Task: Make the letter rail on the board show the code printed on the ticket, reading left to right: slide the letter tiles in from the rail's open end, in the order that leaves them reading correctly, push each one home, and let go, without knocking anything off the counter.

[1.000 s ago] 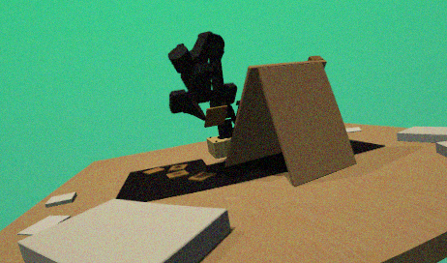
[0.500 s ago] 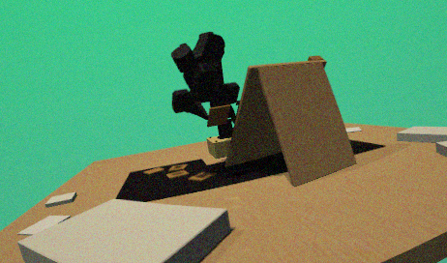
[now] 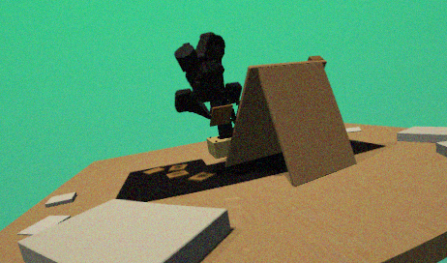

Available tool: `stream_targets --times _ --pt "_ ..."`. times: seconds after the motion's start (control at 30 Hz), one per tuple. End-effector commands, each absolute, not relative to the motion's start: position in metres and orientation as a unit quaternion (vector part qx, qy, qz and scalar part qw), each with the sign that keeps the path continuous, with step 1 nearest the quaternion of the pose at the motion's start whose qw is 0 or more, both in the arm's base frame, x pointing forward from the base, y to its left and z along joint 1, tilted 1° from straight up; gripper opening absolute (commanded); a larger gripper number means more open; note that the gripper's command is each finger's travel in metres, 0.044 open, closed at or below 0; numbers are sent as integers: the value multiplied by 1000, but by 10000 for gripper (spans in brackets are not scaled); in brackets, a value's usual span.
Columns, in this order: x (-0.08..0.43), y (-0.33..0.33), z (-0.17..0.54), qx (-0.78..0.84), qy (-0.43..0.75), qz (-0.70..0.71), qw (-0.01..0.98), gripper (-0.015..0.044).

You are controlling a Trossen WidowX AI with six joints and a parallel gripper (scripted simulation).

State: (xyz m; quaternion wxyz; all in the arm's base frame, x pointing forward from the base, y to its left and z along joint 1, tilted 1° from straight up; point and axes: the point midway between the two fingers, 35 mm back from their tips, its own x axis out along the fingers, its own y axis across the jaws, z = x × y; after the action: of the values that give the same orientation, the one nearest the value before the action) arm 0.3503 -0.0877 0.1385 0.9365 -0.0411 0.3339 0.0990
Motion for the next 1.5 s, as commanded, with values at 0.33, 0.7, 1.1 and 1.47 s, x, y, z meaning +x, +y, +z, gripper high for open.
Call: stream_targets --times 0.33,0.7,1.1,1.47 --pt "349 -80 138 -40 335 98 936 0" --pt "348 -75 138 -39 335 98 936 0" --pt "347 -69 138 -39 335 98 936 0" --pt "345 -63 138 -39 335 98 936 0"
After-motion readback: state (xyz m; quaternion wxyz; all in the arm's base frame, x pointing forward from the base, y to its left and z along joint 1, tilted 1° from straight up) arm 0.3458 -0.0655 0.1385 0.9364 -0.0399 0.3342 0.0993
